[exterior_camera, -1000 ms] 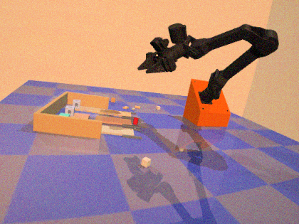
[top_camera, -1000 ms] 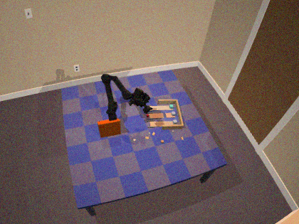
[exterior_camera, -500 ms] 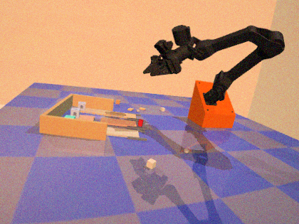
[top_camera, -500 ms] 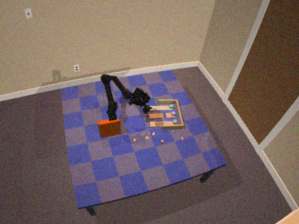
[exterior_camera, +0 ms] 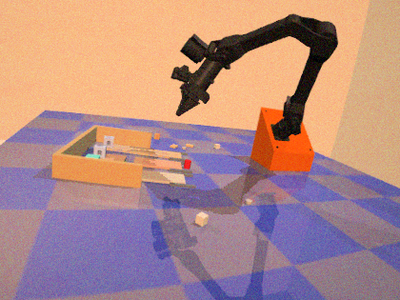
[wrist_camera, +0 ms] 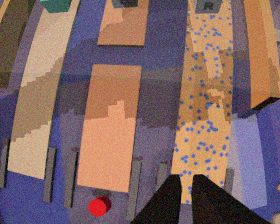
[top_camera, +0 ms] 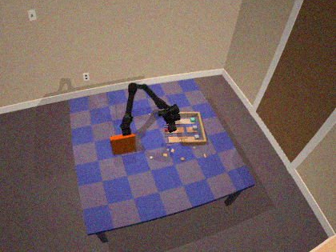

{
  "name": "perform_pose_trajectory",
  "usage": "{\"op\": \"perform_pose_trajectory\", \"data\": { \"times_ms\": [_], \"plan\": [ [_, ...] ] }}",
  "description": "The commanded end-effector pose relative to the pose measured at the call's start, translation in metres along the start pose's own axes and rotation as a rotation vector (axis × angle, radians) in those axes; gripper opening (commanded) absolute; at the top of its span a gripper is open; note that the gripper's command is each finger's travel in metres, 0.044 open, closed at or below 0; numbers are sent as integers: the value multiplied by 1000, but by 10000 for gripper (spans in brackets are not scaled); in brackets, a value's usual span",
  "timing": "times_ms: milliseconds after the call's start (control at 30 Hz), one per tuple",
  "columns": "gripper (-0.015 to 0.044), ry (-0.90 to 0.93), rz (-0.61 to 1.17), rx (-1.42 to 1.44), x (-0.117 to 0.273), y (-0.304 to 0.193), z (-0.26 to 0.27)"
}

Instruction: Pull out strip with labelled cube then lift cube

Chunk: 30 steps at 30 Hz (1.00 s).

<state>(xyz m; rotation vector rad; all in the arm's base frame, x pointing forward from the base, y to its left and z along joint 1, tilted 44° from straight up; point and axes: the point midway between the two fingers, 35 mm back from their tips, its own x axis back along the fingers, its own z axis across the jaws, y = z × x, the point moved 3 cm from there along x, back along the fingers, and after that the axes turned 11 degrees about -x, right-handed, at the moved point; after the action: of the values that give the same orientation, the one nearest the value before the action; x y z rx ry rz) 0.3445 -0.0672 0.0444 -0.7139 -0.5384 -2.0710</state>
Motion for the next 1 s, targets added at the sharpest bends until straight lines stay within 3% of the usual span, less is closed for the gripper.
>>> {"op": "perform_pose_trajectory", "data": {
  "times_ms": [0, 133, 967],
  "plan": [
    [0, -112, 328, -68, -43, -1, -16],
    [0, -141, 450, -96, -55, -4, -18],
    [0, -141, 450, -96, -76, -11, -23]
  ]
}}
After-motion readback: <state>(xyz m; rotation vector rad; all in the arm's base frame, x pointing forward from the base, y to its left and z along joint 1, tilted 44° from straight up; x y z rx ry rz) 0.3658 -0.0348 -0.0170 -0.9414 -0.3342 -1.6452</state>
